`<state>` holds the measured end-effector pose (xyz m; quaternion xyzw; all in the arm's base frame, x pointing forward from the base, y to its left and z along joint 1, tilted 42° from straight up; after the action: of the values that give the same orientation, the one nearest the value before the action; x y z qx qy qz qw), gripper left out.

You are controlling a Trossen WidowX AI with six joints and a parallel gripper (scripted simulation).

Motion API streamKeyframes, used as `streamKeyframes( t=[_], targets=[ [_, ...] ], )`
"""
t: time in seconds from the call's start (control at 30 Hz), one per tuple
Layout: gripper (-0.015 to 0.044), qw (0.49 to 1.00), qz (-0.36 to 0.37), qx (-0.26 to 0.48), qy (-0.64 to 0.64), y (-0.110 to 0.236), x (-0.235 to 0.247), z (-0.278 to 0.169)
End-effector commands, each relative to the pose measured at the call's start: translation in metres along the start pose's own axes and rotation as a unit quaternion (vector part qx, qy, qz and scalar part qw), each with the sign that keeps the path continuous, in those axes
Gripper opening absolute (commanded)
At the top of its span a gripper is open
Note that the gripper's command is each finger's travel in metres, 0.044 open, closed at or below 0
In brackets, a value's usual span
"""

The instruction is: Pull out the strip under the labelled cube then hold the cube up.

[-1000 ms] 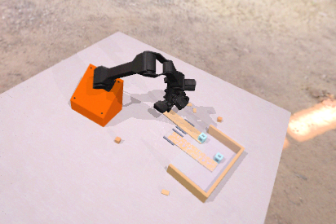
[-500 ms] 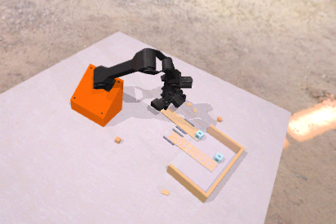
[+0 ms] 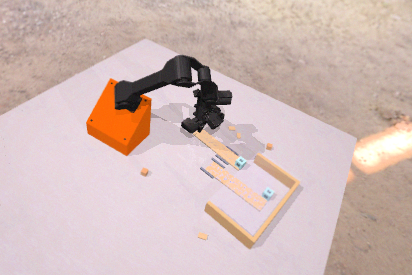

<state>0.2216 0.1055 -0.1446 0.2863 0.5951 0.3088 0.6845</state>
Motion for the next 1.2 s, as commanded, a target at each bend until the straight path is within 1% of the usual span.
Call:
streamKeyframes(
  t=[0.0,0.5,0.53,0.67,0.8,0.93,1.17],
  targets=[
    [0.0000,1.000,-0.006,0.017,0.006,-0.006,-0.004,-0.015],
    [0.0000,1.000,-0.006,0.018,0.007,-0.005,-0.002,-0.036],
    [0.0000,1.000,0.001,0.001,0.001,0.003,0.003,-0.022],
    [0.0000,1.000,-0.004,0.017,0.006,0.040,0.005,-0.017],
    [0.0000,1.000,-0.005,0.018,0.006,0.042,0.005,-0.017],
    [0.0105,1.000,-0.006,0.017,-0.017,0.041,0.002,0.003],
    [0.0289,1.000,-0.006,0.017,-0.019,0.040,-0.004,0.027]
  ],
)
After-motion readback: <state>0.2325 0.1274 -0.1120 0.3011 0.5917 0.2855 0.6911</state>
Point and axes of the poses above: the point midway between the two fingers, 35 mm back from their tips, its own y axis back along the fingers, its own x axis across the jaws, z = x × y, the point moved 7 cm from there along y, back along the fingers, and after that the axes turned 5 degrees about y, right-handed, at the moved point
